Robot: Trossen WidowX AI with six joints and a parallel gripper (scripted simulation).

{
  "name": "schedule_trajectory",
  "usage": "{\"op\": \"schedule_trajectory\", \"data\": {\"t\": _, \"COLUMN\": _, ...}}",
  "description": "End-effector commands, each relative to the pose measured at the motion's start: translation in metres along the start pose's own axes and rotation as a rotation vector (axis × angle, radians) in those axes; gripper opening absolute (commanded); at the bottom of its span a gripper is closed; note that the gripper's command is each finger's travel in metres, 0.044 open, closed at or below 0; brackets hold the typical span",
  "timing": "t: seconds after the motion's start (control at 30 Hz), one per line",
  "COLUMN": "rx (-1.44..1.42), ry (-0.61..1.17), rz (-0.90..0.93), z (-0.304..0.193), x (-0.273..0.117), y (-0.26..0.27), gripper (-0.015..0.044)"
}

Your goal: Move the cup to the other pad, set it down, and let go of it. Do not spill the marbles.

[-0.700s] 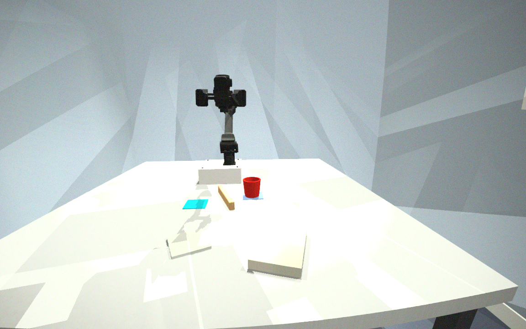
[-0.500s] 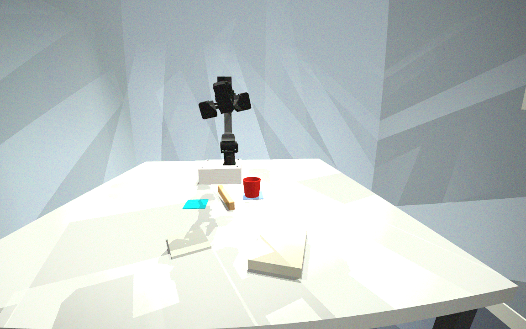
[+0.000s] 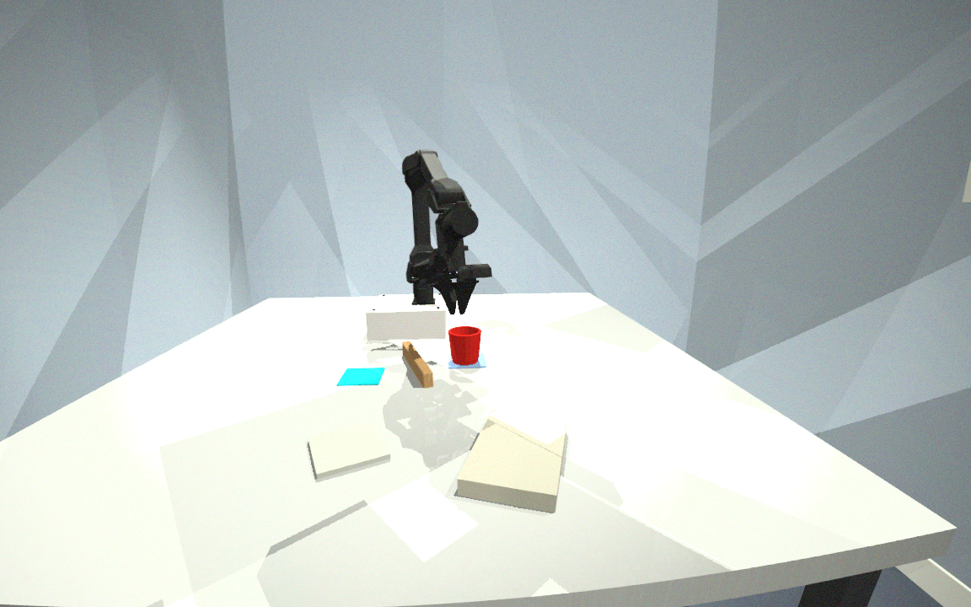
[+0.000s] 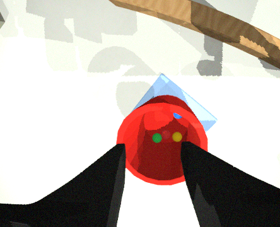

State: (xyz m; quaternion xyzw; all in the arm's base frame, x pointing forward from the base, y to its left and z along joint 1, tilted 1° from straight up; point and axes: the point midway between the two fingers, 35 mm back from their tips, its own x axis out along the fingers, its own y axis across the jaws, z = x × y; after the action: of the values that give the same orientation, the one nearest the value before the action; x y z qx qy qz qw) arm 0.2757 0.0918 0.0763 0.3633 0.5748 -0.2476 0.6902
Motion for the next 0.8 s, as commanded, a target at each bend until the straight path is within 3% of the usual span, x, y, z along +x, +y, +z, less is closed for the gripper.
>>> {"op": "schedule_trajectory", "data": {"t": 0.0, "rx": 0.140, "ry": 0.045, "rz": -0.206, "z": -0.023, "x": 0.010, "y": -0.025, "gripper": 0.0148}}
{"op": "schedule_trajectory", "data": {"t": 0.77, "rx": 0.140, "ry": 0.045, "rz": -0.206, "z": -0.025, "x": 0.035, "y": -0.031, "gripper": 0.0148}}
